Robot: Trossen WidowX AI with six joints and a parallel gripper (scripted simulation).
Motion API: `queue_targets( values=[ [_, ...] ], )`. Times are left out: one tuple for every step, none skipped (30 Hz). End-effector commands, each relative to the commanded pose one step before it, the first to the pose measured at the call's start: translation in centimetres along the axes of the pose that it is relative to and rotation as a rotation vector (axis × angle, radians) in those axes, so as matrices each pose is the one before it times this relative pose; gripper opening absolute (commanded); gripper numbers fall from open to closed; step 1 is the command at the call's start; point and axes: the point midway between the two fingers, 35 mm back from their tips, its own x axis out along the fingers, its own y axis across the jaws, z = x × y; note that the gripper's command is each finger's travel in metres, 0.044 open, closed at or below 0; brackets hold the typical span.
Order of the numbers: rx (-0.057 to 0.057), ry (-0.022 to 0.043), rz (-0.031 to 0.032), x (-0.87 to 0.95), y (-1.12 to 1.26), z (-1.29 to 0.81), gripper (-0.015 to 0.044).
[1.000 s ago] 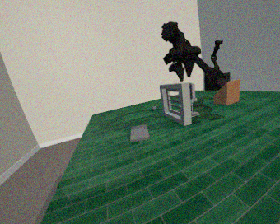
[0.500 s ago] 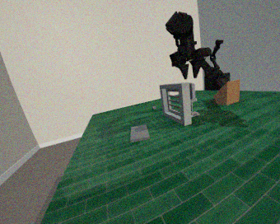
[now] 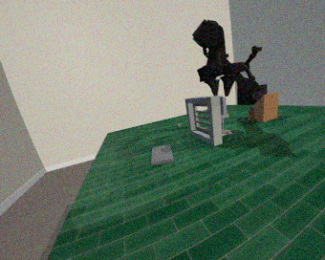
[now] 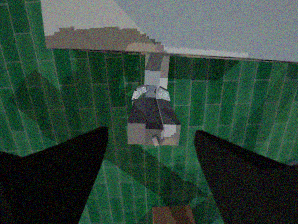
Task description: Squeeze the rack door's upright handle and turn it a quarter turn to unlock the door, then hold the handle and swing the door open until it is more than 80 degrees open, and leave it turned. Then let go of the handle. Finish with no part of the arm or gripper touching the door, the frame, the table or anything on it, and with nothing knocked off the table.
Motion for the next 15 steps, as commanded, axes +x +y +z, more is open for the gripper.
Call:
queue_targets(
  values=[
    [-0.0034,-0.00355,-0.00102,0.697,-0.030,0.063,0.0290],
    [0.0000,-0.00004,-0.00003,0.164,0.000,0.004,0.0290],
    [0.0000,-0.00004,-0.00004,0.163,0.000,0.003,0.0290],
    [0.0000,-0.00004,-0.00005,0.163,-0.001,0.002,0.0290],
    [0.0000,-0.00004,-0.00005,0.163,-0.001,0.001,0.0290],
    [0.0000,-0.00004,-0.00006,0.163,-0.002,0.000,0.0290],
    [0.0000,-0.00004,-0.00007,0.163,-0.002,-0.001,0.0290],
    [0.0000,-0.00003,-0.00007,0.163,-0.003,-0.002,0.0290],
    [0.0000,-0.00003,-0.00008,0.163,-0.003,-0.003,0.0290],
    [0.0000,-0.00003,-0.00009,0.163,-0.004,-0.003,0.0290],
    [0.0000,-0.00003,-0.00009,0.163,-0.004,-0.004,0.0290],
    [0.0000,-0.00003,-0.00010,0.163,-0.005,-0.005,0.0290],
    [0.0000,-0.00003,-0.00011,0.163,-0.006,-0.006,0.0290],
    [0.0000,-0.00003,-0.00011,0.163,-0.006,-0.007,0.0290],
    [0.0000,-0.00002,-0.00012,0.163,-0.007,-0.008,0.0290]
  ],
)
